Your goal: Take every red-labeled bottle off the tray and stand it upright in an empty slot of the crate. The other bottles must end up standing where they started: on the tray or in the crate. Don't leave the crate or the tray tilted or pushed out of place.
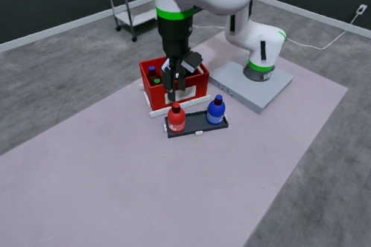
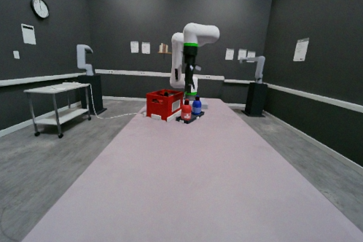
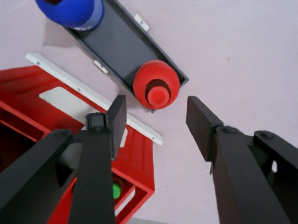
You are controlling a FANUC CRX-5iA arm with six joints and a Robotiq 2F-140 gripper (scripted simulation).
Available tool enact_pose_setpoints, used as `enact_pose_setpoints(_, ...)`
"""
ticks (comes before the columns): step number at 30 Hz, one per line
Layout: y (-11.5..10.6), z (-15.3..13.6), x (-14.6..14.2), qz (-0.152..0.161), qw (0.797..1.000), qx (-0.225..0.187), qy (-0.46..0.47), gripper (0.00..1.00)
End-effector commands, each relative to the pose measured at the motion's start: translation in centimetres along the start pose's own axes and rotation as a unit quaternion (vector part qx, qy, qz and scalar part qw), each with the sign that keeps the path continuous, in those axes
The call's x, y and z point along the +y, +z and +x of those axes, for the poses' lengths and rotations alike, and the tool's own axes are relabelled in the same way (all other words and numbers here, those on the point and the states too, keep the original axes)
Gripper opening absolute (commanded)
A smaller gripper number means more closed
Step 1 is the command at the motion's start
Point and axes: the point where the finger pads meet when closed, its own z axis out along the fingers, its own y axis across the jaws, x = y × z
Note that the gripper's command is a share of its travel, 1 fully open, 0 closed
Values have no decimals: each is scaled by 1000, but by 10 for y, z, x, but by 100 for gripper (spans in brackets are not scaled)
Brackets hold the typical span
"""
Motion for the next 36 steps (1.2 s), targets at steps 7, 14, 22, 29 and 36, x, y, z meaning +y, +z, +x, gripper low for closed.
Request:
enact_pose_setpoints(7, 11, -1, 1, -1, 1000, 0, 0, 44)
enact_pose_setpoints(14, 18, -1, 1, -1, 1000, 0, 0, 44)
enact_pose_setpoints(22, 26, -1, 1, -1, 1000, 0, 0, 44)
enact_pose_setpoints(29, 29, -1, 1, -1, 1000, 0, 0, 44)
enact_pose_setpoints(36, 30, -1, 1, -1, 1000, 0, 0, 44)
